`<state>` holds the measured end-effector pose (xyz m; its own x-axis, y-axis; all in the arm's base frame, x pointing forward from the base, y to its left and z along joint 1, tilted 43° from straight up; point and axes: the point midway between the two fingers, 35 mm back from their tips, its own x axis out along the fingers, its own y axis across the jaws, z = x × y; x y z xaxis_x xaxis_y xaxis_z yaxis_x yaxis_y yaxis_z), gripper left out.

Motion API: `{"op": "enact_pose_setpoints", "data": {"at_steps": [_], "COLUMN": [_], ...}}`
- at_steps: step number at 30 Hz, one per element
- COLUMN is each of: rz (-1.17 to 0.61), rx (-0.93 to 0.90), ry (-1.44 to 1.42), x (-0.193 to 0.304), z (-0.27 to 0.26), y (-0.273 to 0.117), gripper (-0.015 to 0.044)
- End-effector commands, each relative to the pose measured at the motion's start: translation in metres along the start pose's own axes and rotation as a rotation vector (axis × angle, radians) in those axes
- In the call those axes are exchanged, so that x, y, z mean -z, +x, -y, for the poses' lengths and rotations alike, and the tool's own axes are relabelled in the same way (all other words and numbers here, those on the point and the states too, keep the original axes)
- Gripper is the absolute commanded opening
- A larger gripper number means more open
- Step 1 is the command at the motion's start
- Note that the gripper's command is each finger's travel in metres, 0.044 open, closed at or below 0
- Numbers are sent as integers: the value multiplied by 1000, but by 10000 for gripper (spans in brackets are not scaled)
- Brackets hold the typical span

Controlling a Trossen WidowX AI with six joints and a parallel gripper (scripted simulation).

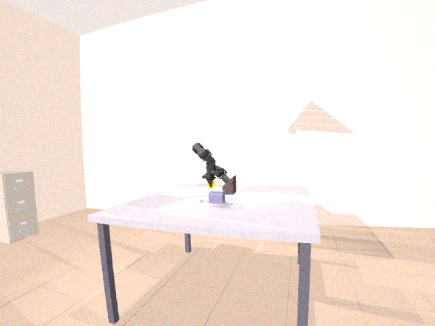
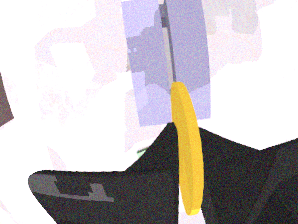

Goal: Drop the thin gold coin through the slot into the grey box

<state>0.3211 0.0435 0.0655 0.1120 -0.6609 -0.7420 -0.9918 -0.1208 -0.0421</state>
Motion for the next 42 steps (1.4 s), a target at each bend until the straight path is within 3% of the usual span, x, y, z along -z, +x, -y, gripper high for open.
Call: {"op": "enact_pose_setpoints", "data": {"at_steps": [1,13,42], "rz": [6,-3,-8], "rx": [2,3,4], "ry": [5,6,7], "x": [-10,-39,-39], "z": [2,3,4], "y": [-1,1,0], "gripper": [0,0,0]}}
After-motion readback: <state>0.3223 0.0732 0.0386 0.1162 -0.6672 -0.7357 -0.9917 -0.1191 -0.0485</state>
